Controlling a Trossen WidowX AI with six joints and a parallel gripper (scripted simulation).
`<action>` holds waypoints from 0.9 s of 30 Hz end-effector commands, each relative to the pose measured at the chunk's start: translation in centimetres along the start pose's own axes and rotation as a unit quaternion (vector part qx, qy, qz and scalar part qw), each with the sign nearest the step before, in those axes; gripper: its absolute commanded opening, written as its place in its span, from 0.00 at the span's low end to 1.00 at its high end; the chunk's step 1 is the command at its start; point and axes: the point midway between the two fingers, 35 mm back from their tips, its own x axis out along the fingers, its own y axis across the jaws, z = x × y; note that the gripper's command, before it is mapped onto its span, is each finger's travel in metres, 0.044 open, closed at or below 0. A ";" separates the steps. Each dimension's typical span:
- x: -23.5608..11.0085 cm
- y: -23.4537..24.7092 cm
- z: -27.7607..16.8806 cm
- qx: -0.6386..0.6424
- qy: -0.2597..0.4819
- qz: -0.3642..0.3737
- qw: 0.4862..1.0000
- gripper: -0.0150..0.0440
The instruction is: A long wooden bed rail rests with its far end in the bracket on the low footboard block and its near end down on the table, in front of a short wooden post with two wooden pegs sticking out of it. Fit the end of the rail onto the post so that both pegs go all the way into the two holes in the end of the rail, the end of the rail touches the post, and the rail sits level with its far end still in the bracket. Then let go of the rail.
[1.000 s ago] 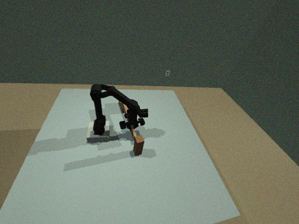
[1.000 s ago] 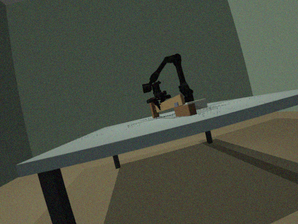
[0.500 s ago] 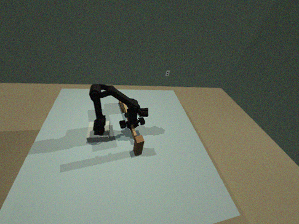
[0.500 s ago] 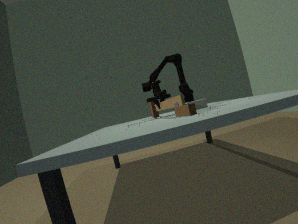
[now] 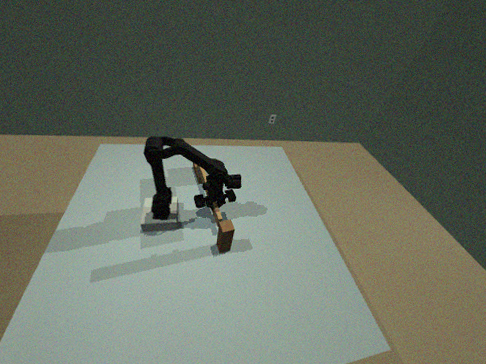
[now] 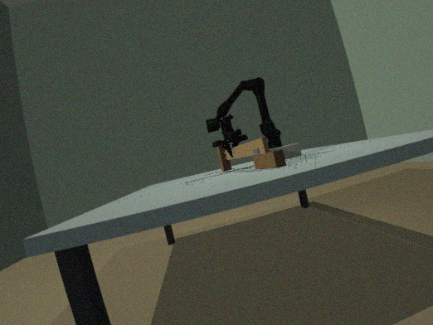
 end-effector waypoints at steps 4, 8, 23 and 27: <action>-0.1 -0.3 0.1 -0.001 -0.002 -0.007 1.000 0.25; 0.1 -0.2 0.1 -0.001 -0.002 -0.007 1.000 0.25; -0.1 -0.1 0.1 -0.001 -0.002 -0.007 1.000 0.25; -0.1 0.0 0.1 -0.001 -0.002 -0.007 1.000 0.25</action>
